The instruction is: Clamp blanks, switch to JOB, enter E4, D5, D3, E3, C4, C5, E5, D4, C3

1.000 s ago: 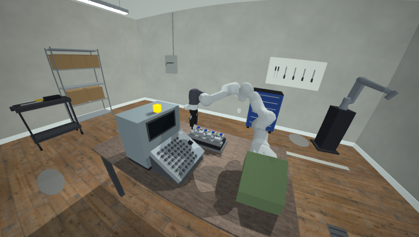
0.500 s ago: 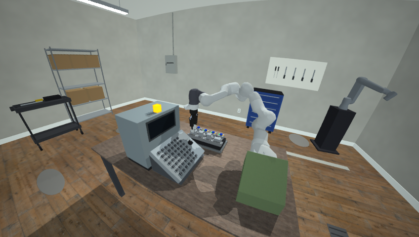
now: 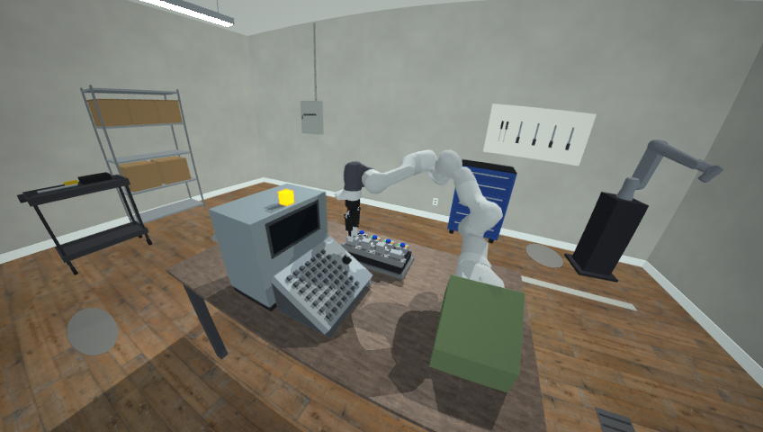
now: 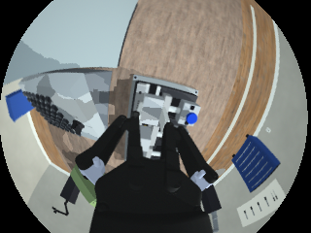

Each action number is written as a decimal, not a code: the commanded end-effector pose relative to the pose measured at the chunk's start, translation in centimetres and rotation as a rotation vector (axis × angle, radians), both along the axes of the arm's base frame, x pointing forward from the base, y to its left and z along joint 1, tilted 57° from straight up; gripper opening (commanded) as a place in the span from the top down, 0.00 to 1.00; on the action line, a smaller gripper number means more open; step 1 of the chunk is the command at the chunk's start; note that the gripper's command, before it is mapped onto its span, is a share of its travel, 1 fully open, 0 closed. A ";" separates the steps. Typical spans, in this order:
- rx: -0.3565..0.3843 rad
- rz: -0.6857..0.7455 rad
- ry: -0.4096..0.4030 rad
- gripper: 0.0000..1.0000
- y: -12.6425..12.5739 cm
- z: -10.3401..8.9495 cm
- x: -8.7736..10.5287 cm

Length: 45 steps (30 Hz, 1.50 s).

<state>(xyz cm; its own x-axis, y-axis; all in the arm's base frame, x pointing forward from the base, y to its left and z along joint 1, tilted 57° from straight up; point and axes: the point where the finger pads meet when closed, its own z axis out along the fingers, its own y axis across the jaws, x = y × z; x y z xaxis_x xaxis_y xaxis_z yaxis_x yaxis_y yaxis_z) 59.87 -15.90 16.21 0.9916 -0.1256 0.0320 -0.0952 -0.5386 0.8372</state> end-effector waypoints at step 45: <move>0.000 0.008 0.003 1.00 -0.9 -0.6 0.0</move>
